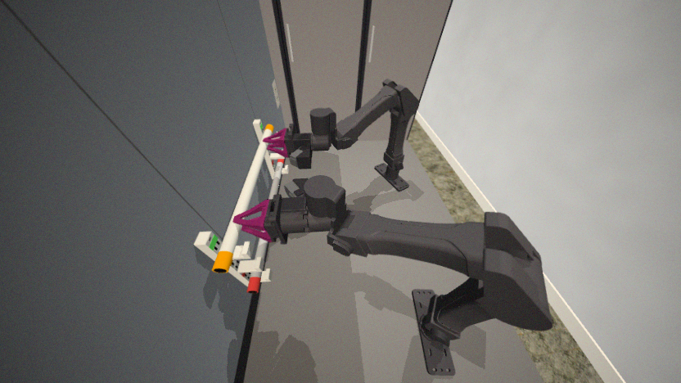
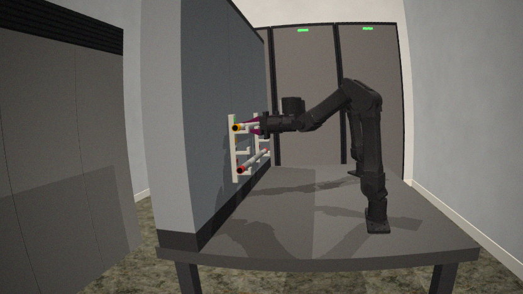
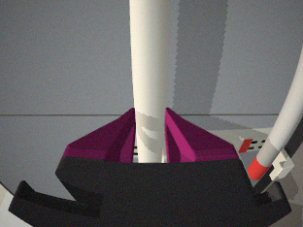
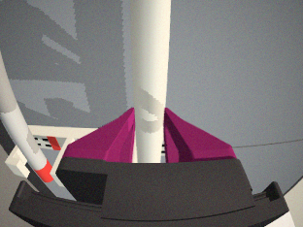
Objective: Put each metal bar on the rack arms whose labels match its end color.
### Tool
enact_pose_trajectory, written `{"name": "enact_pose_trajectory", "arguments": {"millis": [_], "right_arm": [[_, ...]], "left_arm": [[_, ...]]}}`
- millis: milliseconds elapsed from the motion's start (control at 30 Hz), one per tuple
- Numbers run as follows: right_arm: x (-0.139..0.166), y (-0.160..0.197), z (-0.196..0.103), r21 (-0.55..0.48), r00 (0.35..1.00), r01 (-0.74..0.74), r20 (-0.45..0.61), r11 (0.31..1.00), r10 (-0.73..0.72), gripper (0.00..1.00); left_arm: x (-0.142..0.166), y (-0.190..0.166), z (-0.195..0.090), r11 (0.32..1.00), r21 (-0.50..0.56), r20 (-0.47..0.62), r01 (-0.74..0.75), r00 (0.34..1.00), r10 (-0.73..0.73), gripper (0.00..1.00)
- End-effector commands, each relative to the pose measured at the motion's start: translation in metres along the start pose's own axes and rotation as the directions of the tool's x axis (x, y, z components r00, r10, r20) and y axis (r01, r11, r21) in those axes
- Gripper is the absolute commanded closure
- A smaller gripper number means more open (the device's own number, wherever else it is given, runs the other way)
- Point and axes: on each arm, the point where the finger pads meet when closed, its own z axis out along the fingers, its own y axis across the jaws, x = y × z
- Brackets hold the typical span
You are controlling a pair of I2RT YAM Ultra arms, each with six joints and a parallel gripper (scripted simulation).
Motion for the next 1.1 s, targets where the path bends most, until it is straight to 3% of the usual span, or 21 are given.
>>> {"name": "enact_pose_trajectory", "arguments": {"millis": [0, 1067], "right_arm": [[0.004, -0.018, 0.000, 0.006, 1.000, -0.004, -0.004, 1.000, 0.004, 1.00], [0.004, -0.048, 0.000, 0.006, 1.000, -0.004, -0.004, 1.000, 0.004, 1.00]], "left_arm": [[0.002, 0.018, -0.001, 1.000, -0.006, 0.000, 0.004, 1.000, -0.004, 1.00], [0.002, 0.048, -0.001, 1.000, -0.007, 0.000, 0.004, 1.000, -0.004, 1.00]]}}
